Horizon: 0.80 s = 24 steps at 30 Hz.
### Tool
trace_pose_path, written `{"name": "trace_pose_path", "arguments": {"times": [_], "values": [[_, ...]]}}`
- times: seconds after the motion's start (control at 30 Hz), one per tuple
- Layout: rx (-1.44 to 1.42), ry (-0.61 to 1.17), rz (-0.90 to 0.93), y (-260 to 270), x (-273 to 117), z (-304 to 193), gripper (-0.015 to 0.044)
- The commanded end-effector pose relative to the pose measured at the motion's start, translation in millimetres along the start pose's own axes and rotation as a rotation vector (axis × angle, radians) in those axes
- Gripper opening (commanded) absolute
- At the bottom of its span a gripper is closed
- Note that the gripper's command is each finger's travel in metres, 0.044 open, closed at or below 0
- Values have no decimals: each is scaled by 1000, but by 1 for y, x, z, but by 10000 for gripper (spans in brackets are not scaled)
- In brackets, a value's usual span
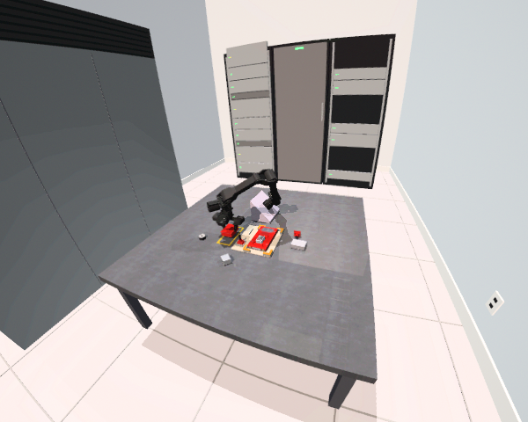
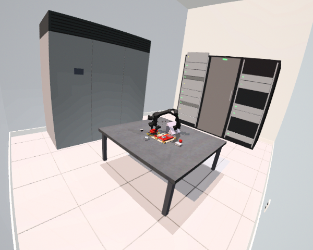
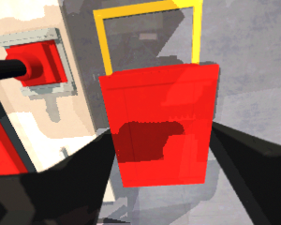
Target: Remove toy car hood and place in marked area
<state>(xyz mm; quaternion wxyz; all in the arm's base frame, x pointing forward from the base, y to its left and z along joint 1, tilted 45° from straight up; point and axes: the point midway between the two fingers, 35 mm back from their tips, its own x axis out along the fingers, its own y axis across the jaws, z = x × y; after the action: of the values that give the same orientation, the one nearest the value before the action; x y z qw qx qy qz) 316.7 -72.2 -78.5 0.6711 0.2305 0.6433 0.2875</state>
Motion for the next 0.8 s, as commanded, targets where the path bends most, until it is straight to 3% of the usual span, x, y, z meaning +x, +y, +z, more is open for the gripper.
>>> {"name": "trace_pose_path", "arguments": {"times": [0.0,0.77], "values": [[9,4,8,0,4,-1,0],[9,4,8,1,12,-1,0]]}}
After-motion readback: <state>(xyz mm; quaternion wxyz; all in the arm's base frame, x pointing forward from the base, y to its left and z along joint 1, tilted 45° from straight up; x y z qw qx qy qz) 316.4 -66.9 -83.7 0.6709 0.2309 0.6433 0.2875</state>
